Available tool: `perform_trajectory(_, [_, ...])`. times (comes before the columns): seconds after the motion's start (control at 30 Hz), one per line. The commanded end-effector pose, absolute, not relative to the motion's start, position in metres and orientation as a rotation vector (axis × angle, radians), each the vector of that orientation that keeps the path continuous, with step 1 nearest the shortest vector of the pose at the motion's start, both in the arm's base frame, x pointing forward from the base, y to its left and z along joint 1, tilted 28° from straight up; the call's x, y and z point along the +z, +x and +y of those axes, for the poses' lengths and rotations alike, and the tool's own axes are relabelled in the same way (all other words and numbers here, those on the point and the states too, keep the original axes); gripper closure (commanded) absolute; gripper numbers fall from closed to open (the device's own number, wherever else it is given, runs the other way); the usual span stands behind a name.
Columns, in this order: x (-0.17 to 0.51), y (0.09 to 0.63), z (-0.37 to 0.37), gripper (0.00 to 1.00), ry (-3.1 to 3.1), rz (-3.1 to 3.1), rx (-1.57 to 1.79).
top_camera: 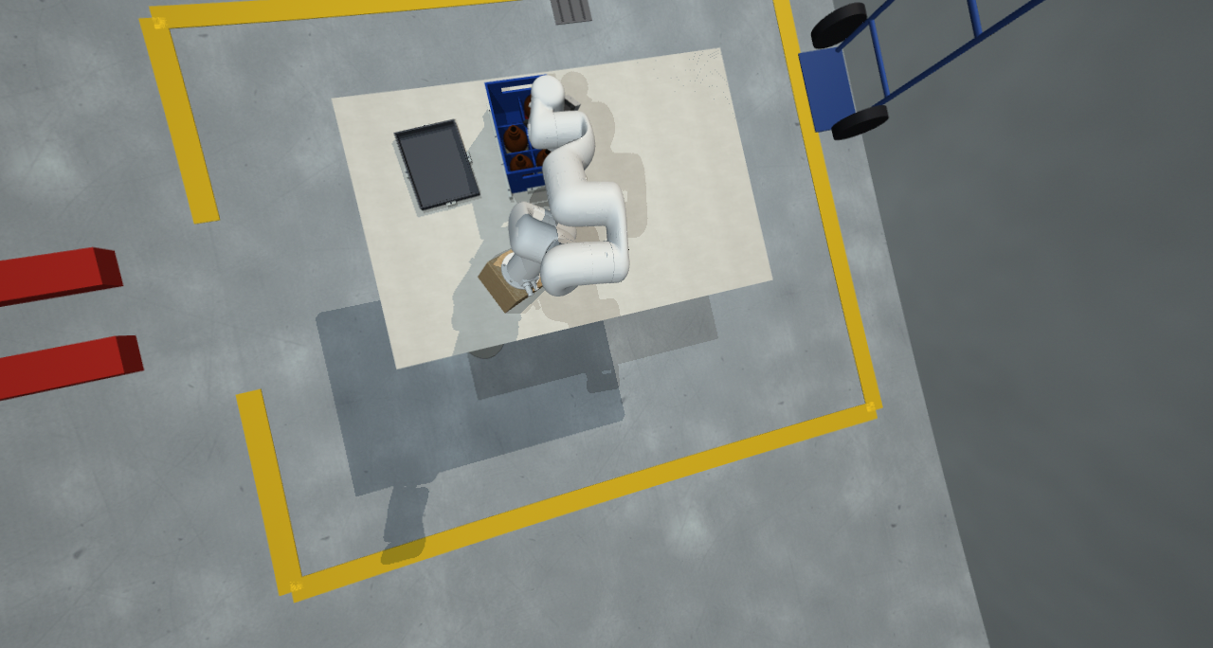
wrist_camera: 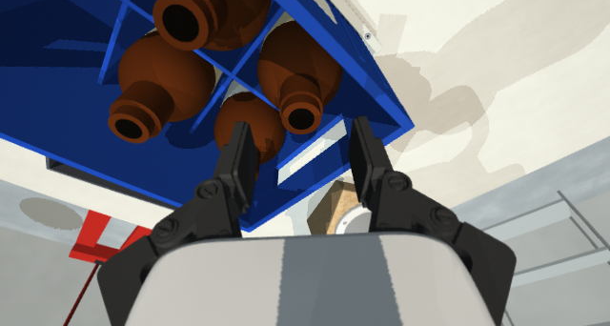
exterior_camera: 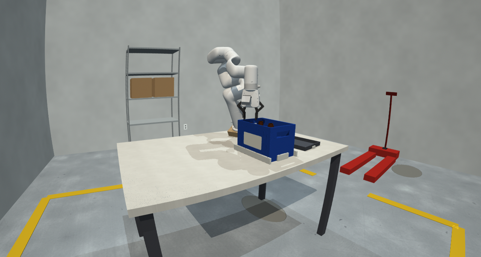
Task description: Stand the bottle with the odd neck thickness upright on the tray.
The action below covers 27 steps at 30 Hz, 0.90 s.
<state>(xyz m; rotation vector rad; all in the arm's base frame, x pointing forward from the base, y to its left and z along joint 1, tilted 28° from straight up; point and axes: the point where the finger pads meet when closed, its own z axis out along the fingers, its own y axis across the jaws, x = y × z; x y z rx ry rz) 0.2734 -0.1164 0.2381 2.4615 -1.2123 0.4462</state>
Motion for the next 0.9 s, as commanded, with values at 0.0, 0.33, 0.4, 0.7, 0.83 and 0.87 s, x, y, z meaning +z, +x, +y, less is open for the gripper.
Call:
perform_trajectory(0.0, [0.239, 0.274, -0.116, 0.35, 2.462, -1.211, 0.451])
perform_trajectory(0.33, [0.234, 0.275, -0.119, 0.35, 2.462, -1.211, 0.451])
perform_trajectory(0.4, [0.233, 0.275, -0.120, 0.35, 2.462, -1.211, 0.451])
perform_trajectory(0.7, [0.226, 0.276, -0.123, 0.35, 2.462, -1.211, 0.451])
perform_trajectory(0.83, [0.221, 0.277, -0.126, 0.35, 2.462, -1.211, 0.451])
perform_trajectory(0.87, [0.220, 0.277, -0.126, 0.35, 2.462, -1.211, 0.451])
